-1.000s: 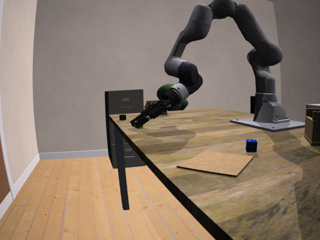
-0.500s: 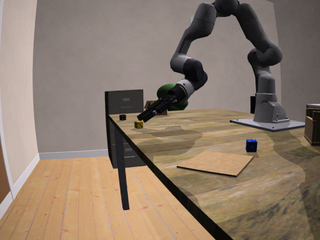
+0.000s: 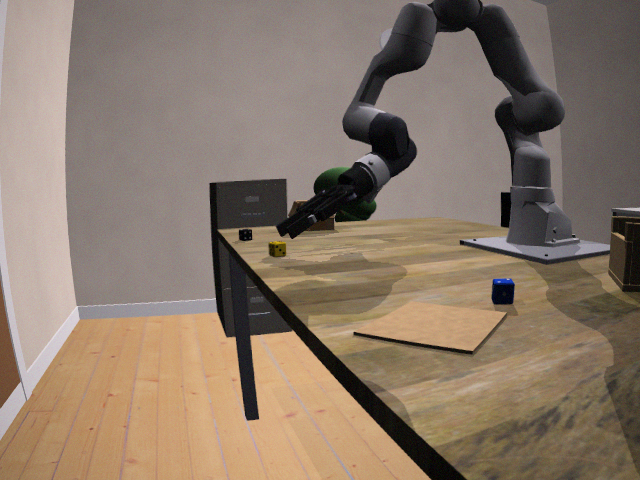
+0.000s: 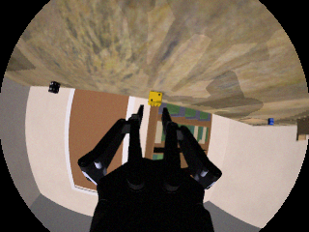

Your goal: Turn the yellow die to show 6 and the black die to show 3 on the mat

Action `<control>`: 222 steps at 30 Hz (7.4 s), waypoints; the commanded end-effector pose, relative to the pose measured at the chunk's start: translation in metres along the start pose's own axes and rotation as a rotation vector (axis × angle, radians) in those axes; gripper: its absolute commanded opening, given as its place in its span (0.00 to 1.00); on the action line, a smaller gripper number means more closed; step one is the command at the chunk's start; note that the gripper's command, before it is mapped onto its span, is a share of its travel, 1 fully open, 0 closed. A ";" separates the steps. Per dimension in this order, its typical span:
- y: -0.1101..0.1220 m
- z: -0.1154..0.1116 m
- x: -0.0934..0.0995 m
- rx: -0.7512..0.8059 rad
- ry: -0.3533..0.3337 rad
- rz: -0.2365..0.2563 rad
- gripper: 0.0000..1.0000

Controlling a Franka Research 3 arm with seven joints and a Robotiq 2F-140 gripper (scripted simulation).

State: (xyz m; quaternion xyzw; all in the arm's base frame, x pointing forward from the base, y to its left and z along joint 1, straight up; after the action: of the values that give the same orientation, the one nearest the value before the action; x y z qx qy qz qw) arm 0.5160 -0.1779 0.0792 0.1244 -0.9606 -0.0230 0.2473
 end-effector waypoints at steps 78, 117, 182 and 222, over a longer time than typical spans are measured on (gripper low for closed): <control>0.049 -0.107 -0.041 -0.071 0.762 -0.277 0.35; 0.019 -0.157 -0.045 -0.003 1.080 0.130 1.00; 0.015 -0.122 -0.049 -0.196 1.062 0.246 0.35; 0.012 -0.081 -0.071 -0.196 1.062 0.246 0.35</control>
State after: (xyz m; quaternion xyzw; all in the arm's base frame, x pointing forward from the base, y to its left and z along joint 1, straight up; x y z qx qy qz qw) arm 0.6124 -0.1465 0.1212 -0.0192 -0.7032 -0.0183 0.7105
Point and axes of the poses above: the point where the finger pads meet when closed, its own x axis back along the fingers, its own y axis across the jaws, z = x × y, the point moved 6 cm from there along x, back along the fingers, and after that the axes turned 7 degrees about -x, right-handed, at the moved point
